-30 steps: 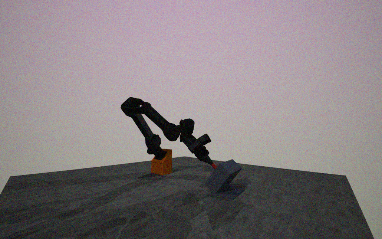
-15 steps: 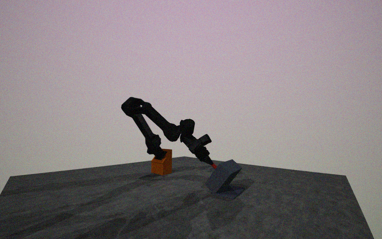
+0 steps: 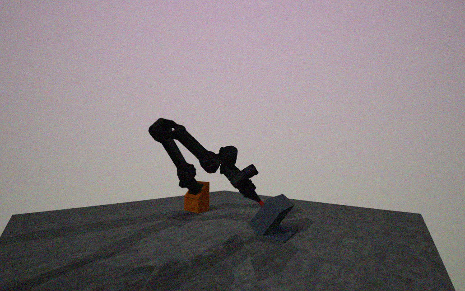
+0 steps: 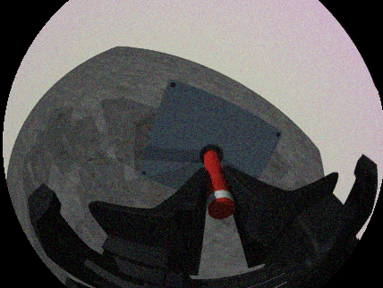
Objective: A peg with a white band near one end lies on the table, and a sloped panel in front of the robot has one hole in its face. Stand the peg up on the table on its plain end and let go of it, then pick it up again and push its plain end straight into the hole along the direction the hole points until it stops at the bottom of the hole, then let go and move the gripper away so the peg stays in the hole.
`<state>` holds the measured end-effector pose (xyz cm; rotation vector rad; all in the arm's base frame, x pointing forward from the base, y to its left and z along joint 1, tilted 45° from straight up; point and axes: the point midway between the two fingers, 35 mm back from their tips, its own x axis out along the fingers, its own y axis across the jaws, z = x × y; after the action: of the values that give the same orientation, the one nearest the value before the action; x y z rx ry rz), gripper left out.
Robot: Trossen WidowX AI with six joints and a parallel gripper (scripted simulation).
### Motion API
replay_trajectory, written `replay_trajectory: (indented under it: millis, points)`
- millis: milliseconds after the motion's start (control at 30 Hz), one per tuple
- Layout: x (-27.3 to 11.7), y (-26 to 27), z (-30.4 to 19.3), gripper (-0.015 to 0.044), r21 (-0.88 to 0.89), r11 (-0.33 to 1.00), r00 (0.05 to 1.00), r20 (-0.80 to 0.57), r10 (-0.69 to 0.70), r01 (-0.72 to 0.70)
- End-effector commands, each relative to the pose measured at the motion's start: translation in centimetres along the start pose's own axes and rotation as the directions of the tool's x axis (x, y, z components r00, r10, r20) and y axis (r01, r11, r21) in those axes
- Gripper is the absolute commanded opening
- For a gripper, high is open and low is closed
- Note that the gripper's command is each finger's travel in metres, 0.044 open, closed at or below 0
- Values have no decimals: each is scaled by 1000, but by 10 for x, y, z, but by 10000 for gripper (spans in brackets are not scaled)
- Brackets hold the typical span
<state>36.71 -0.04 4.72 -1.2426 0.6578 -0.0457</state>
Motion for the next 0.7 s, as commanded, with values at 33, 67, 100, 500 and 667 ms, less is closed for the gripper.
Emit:
replay_trajectory:
  millis: [33,67,100,500,667]
  points:
    - [3,-1,2,0,-3,1000,1000,5,-3,3]
    - [3,-1,2,0,-3,1000,1000,5,-3,3]
    - [3,-1,1,0,-3,1000,1000,5,-3,3]
    - [8,-1,1,0,-3,1000,1000,5,-4,4]
    - [10,-1,1,0,-3,1000,1000,5,-4,4]
